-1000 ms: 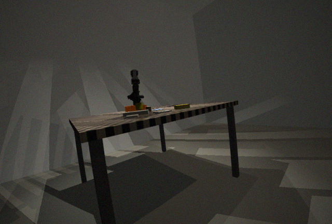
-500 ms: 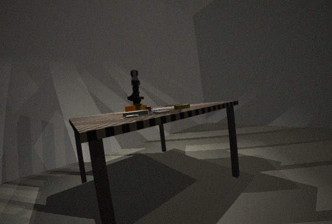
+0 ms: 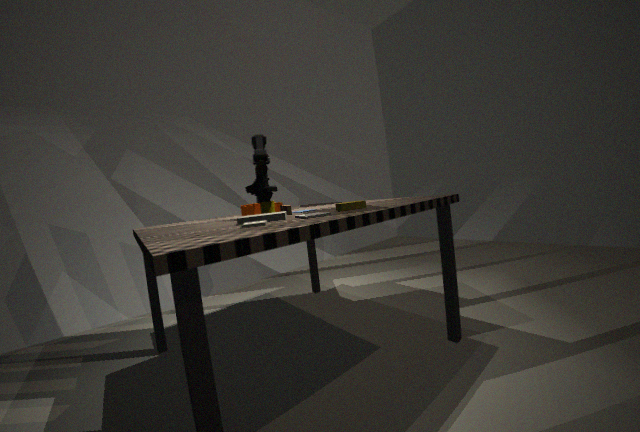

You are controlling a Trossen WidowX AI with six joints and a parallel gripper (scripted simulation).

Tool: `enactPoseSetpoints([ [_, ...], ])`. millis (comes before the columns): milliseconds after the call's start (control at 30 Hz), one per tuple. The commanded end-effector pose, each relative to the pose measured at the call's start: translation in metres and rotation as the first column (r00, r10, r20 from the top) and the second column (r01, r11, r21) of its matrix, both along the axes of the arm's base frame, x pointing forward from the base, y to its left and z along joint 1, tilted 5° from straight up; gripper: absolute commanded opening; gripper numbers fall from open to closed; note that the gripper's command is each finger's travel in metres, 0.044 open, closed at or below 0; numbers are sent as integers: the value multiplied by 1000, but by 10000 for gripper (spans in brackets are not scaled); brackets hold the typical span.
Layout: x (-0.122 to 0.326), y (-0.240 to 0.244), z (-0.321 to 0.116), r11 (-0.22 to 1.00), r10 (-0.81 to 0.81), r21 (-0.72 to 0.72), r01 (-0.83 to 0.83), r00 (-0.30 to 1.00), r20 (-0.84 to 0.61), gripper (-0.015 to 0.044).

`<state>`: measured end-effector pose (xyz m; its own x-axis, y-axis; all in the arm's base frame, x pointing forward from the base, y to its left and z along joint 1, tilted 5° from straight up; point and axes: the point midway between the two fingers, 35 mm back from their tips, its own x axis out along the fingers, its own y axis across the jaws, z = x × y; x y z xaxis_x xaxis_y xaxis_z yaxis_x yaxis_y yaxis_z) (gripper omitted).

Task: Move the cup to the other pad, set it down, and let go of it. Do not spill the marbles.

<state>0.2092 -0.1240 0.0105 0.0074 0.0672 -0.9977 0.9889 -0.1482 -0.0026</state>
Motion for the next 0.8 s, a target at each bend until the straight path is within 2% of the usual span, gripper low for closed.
enactPoseSetpoints([
  [0, 0, 0, 1, 1000, 0, 1, 0, 1000, -2, 147],
  [767, 2, -3, 32, 1000, 3, 0, -3, 1000, -5, 147],
])
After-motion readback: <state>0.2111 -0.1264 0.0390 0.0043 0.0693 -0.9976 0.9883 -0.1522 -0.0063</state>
